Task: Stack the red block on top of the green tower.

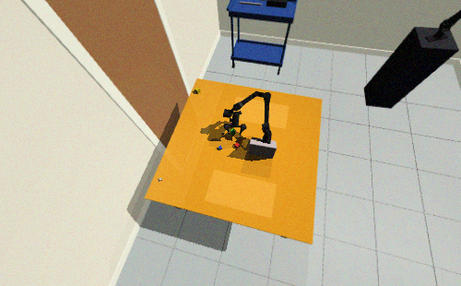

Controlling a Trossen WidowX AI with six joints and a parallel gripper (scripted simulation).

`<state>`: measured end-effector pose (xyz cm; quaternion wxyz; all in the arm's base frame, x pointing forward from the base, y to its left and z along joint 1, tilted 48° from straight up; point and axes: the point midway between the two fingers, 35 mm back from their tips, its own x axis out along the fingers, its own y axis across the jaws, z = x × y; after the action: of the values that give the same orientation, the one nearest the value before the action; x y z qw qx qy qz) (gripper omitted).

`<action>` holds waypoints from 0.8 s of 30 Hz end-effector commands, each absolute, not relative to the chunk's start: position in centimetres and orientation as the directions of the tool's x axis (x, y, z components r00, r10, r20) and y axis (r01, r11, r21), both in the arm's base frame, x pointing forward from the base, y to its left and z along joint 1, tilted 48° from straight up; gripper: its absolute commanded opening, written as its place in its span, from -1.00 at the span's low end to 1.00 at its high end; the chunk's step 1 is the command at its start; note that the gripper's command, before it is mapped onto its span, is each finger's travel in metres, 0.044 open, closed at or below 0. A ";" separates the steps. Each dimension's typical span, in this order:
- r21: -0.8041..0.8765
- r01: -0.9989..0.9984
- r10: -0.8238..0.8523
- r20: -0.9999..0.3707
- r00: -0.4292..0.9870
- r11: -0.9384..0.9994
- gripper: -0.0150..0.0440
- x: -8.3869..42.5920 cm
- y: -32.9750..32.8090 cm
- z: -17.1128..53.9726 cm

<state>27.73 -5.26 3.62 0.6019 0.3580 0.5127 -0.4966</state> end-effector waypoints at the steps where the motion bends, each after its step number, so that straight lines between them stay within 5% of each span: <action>1: -0.215 0.904 -0.330 -0.940 -0.089 0.370 1.00 26.8 -3.8 2.1; 17: -0.639 0.472 -0.708 -0.705 -0.042 0.608 1.00 24.6 1.1 -0.9; 24: -0.672 0.422 -0.736 -0.676 -0.016 0.608 1.00 24.4 1.5 -1.0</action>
<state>24.59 1.55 -0.99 0.6886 -0.1150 0.5771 -0.4237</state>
